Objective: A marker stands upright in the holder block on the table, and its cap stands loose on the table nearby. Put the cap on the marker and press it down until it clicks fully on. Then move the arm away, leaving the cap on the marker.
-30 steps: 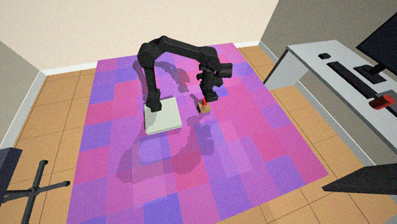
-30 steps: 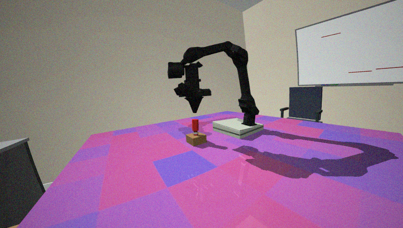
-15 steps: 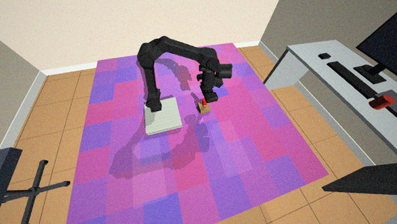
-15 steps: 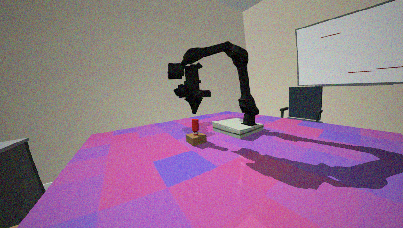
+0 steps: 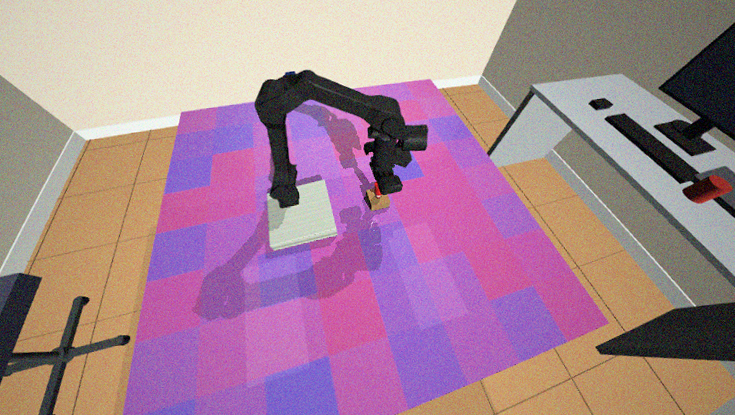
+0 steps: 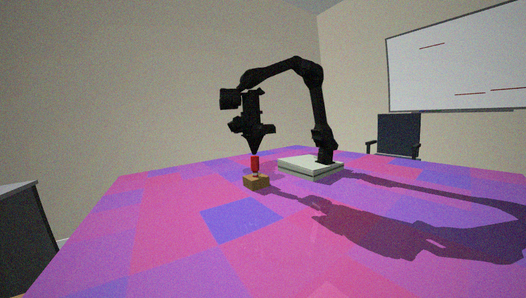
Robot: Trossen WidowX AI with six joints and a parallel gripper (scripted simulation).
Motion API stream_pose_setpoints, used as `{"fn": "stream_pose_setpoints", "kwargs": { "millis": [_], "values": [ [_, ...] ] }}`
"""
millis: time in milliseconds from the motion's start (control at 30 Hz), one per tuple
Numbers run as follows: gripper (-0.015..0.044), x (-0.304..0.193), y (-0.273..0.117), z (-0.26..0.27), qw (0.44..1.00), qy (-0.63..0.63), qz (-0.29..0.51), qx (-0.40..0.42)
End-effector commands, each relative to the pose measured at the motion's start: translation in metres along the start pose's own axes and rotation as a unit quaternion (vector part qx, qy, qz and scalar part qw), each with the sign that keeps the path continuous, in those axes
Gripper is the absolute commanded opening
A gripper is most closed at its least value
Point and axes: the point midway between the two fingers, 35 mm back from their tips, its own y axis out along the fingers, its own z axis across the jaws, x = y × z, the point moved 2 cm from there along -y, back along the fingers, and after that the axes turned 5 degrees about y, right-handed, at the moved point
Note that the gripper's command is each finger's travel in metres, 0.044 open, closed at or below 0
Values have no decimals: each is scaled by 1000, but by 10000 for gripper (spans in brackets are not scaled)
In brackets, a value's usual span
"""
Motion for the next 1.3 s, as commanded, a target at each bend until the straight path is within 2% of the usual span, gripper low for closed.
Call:
{"fn": "stream_pose_setpoints", "kwargs": {
  "millis": [0, 300, 533, 800, 967, 1267],
  "values": [
    [0, -1, 7, 0, 1000, 2, 3, 0],
    [0, 0, 16, 0, 1000, 2, 3, 0],
    [0, 1, 9, 0, 1000, 0, -3, 0],
    [0, 2, -72, 0, 1000, 0, -2, -1],
    [0, 1, -79, 0, 1000, 0, -2, 0],
    [236, 1, -79, 0, 1000, 0, -2, 0]
  ]
}}
